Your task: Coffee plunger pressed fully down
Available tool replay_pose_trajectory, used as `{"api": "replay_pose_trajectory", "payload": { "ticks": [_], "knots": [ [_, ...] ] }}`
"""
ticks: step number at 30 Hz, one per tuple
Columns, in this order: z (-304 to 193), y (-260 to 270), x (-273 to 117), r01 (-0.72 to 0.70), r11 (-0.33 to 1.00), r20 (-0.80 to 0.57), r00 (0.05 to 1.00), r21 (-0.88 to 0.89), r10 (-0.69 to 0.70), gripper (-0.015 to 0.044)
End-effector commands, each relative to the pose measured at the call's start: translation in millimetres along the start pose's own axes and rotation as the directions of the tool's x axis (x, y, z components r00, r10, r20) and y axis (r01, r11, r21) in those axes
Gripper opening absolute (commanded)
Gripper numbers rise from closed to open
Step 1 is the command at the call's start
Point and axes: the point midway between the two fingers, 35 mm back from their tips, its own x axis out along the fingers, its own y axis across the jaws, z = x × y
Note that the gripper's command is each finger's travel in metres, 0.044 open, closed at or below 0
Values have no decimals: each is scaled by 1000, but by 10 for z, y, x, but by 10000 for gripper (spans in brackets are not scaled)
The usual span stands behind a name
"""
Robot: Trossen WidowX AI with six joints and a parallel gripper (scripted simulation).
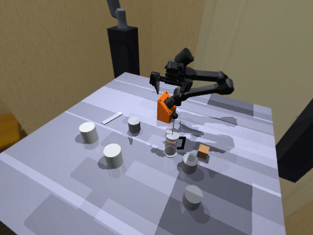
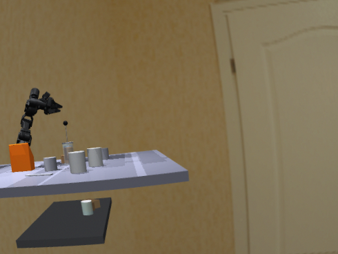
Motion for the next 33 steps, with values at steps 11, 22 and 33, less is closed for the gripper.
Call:
{"api": "replay_pose_trajectory", "payload": {
  "ticks": [11,22,33],
  "knots": [
    [-385,-213,158,-54,987,-130,991,-152,35,440],
    [-475,-27,184,-123,976,-188,978,-182,88,440],
    [-510,345,148,-131,985,-206,967,112,152,440]
  ]
}}
